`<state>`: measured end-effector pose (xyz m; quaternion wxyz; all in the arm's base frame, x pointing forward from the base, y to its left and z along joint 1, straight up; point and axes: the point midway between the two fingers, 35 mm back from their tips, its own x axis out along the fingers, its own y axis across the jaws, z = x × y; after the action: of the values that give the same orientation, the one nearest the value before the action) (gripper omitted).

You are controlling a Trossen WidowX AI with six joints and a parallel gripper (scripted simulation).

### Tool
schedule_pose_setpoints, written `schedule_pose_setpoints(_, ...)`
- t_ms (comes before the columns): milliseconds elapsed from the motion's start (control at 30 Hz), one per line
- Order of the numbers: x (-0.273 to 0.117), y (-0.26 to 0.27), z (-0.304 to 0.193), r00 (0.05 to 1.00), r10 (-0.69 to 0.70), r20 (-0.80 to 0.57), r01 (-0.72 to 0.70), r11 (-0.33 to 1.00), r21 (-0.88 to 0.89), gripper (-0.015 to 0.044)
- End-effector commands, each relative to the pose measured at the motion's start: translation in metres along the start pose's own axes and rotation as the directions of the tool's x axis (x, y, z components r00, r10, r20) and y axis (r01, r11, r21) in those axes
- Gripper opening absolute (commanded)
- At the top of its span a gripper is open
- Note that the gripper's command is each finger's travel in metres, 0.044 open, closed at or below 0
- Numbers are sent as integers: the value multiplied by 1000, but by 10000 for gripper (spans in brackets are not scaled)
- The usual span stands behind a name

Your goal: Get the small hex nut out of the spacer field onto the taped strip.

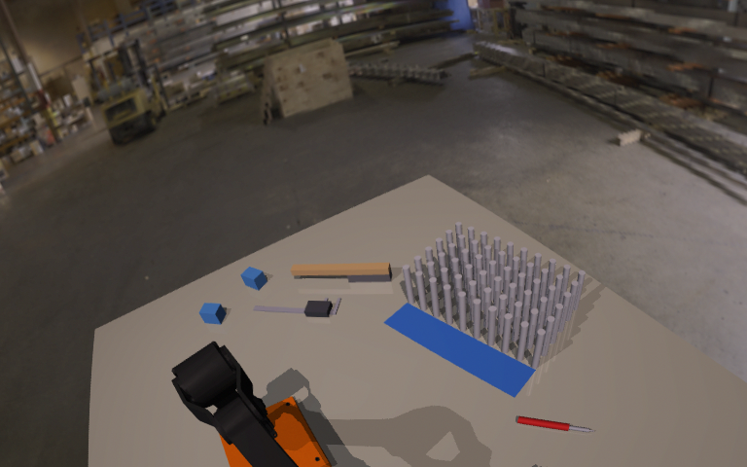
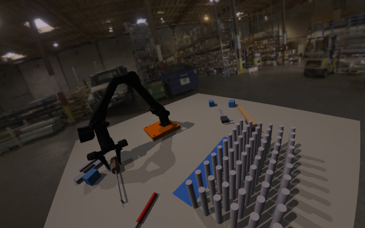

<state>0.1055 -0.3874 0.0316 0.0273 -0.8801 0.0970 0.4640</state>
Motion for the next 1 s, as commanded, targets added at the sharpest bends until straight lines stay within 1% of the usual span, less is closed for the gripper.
schedule_pose_setpoints(0,3,-2,2,1000,-7,-2,7,1000,3,208)
schedule_pose_setpoints(333,3,-2,2,1000,-7,-2,7,1000,3,141)
schedule_pose_setpoints(500,-13,3,-10,1000,-6,-2,6,1000,2,10)
schedule_pose_setpoints(533,-17,5,-13,1000,-6,-2,6,1000,2,0)
schedule_pose_setpoints(967,-83,11,-59,1000,11,-1,-11,1000,-27,0)
